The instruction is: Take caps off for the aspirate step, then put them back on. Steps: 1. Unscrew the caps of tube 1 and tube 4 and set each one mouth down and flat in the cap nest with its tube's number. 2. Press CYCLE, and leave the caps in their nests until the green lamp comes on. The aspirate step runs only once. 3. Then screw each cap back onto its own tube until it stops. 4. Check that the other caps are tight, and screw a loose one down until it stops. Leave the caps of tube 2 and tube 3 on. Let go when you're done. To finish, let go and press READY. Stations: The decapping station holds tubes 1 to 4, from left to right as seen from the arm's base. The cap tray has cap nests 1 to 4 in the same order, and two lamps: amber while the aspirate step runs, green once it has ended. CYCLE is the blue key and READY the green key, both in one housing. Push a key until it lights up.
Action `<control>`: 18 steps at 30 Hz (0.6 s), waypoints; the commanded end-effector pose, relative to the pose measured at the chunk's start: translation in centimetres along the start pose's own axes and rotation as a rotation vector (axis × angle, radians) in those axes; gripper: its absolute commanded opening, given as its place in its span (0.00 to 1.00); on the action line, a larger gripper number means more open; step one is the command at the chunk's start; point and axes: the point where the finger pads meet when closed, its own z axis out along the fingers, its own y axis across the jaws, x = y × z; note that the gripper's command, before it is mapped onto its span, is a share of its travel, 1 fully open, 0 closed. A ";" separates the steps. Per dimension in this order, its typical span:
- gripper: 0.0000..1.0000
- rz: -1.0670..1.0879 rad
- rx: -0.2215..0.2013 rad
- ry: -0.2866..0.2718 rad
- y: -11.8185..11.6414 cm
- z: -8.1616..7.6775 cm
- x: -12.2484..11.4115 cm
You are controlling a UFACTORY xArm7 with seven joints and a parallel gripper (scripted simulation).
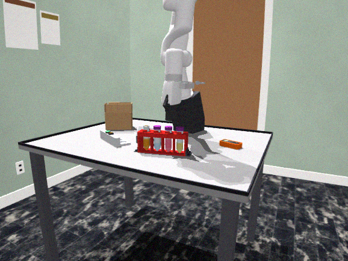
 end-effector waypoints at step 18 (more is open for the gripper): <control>0.46 -1.009 -0.030 0.032 -1.1 -0.2 -10.0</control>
